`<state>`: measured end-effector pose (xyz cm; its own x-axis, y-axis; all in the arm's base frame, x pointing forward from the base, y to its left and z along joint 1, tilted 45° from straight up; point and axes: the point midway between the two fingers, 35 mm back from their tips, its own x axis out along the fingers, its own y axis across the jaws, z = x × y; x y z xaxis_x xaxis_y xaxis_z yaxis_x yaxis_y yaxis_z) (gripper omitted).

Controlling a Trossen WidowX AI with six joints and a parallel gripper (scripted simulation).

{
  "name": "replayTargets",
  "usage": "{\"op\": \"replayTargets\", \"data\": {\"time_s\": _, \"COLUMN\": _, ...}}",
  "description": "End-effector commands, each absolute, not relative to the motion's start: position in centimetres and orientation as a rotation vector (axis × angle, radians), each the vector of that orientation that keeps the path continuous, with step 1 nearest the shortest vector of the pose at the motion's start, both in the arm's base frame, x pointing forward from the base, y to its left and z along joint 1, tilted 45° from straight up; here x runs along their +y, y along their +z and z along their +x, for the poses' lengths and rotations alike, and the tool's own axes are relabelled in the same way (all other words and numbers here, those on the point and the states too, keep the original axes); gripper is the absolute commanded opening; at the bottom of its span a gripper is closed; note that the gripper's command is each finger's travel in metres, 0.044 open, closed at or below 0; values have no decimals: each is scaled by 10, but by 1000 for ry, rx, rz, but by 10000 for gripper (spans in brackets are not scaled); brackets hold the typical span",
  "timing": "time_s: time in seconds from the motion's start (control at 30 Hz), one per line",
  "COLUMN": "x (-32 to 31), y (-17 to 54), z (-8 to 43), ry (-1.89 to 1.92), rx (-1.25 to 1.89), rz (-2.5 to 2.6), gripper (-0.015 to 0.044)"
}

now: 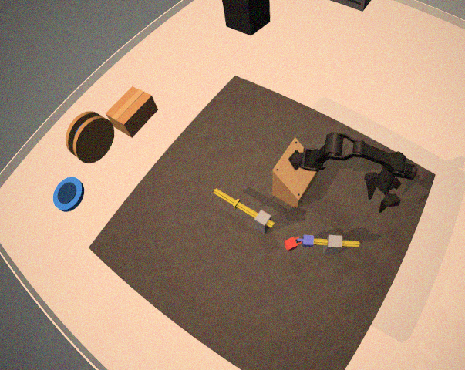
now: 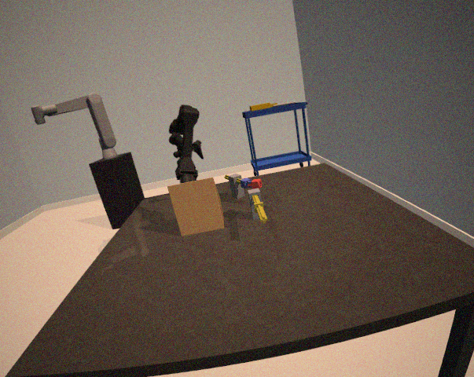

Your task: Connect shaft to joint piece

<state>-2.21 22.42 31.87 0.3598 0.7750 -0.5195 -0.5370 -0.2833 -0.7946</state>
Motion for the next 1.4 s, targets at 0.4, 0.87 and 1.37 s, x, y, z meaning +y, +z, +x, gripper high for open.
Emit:
{"op": "replayTargets", "data": {"time_s": 0.4, "x": 225, "y": 318, "z": -17, "ry": 1331, "rx": 84, "rz": -1054, "gripper": 440}}
{"op": "replayTargets", "data": {"time_s": 0.87, "x": 224, "y": 320, "z": -12, "ry": 1298, "rx": 468, "rz": -691, "gripper": 440}}
{"op": "replayTargets", "data": {"time_s": 1.37, "x": 221, "y": 326, "z": -10, "ry": 1177, "rx": 856, "rz": -293, "gripper": 440}}
